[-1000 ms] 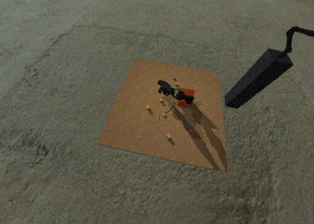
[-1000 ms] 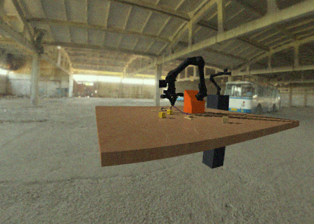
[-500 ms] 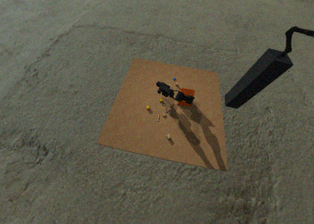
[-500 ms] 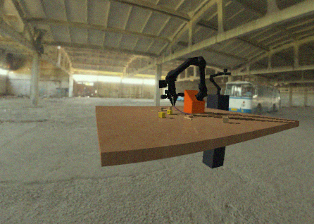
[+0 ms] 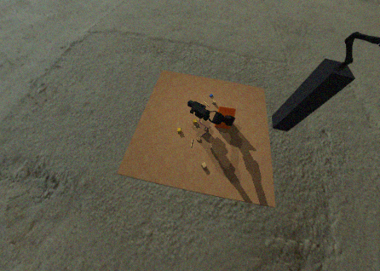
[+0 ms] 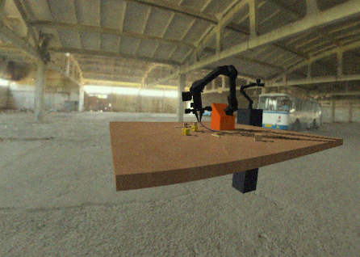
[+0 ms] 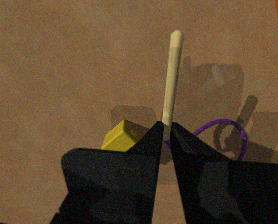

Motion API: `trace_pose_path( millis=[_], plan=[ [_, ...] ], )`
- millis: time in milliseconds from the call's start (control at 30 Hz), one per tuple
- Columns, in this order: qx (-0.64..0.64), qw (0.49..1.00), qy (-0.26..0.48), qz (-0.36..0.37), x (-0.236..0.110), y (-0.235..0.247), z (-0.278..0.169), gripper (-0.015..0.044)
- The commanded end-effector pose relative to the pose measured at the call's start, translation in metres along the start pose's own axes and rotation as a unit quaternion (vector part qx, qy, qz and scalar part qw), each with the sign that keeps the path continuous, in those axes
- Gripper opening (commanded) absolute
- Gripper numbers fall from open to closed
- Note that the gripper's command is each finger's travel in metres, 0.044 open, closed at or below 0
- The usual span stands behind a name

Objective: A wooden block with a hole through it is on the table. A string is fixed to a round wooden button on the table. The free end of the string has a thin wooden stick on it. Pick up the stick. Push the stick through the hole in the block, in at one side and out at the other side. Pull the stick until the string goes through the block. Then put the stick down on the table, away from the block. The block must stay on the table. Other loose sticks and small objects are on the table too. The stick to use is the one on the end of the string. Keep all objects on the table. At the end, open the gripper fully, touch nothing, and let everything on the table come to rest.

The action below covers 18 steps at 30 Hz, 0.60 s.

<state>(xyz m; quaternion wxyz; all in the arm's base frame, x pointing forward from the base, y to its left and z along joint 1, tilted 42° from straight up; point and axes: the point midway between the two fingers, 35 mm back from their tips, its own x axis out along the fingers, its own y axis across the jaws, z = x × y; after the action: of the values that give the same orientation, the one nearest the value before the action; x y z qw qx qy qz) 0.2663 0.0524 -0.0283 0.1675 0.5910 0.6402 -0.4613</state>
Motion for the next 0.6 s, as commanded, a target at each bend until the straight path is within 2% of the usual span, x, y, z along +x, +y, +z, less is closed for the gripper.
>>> trace_pose_path(
  millis=[0,567],
  plan=[
    [0.02,1.0,0.001,0.003,-0.003,0.002,-0.007,0.0],
    [0.115,0.993,-0.011,-0.008,-0.005,-0.003,-0.028,0.0]
  ],
)
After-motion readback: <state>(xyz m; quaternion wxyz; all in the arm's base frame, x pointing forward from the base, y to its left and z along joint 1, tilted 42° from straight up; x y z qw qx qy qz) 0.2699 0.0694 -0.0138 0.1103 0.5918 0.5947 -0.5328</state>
